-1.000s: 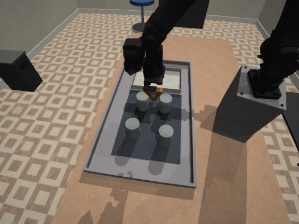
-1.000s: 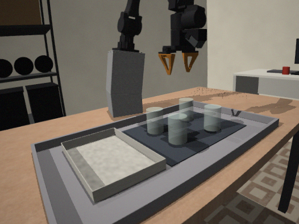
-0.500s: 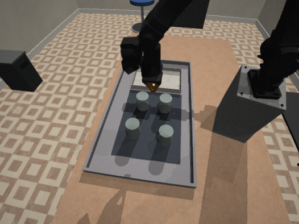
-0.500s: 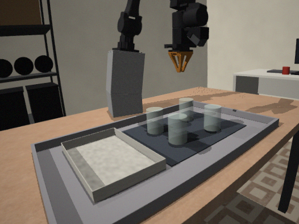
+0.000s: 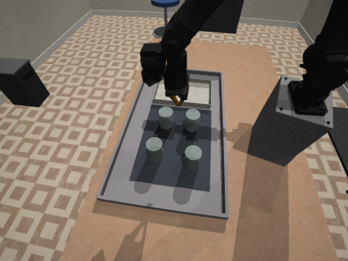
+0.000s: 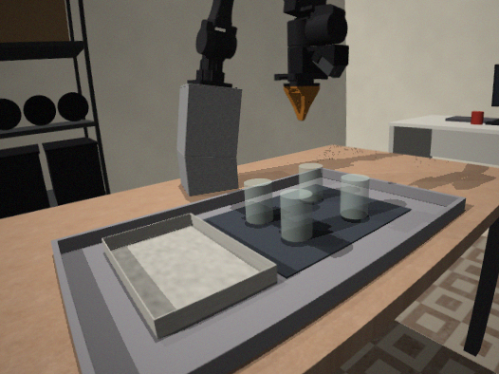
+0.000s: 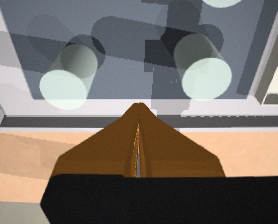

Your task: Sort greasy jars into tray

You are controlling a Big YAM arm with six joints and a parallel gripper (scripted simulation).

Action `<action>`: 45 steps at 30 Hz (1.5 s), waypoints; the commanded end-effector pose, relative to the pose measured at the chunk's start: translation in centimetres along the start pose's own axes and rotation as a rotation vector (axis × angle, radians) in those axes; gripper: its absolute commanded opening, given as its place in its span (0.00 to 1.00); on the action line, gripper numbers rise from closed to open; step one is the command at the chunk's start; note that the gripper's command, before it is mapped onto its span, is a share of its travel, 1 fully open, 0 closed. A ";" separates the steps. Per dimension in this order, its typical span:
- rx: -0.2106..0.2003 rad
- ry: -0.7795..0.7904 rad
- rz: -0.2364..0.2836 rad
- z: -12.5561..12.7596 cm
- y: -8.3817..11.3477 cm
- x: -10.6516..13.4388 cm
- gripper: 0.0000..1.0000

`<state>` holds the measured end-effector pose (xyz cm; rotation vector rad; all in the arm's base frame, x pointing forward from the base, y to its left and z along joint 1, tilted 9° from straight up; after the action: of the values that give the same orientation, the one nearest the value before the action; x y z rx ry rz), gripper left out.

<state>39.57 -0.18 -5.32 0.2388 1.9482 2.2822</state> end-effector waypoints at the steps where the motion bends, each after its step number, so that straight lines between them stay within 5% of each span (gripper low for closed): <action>1: -0.004 0.011 -0.050 1.0 0.9 -1.9 0.00; 11: -0.004 0.011 -0.050 1.0 -6.1 -2.3 0.00; 19: -0.004 0.011 -0.050 -2.1 -6.1 -2.7 0.00; 26: -0.004 0.011 -0.050 -7.5 -6.1 -3.5 0.00; 36: -0.004 0.011 -0.050 -7.5 -8.4 -3.7 0.00; 45: -0.004 0.011 -0.050 -7.4 -12.7 -3.9 0.00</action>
<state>39.88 -6.42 -18.66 0.2348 1.9383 2.2720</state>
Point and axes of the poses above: the point where the finger pads meet when closed, its own y axis back along the fingers, its own z axis across the jaws, x = y × z, the point moved 1 cm from there along y, back along the fingers, and after that the axes turned 10 degrees about -y, right-handed, at the moved point
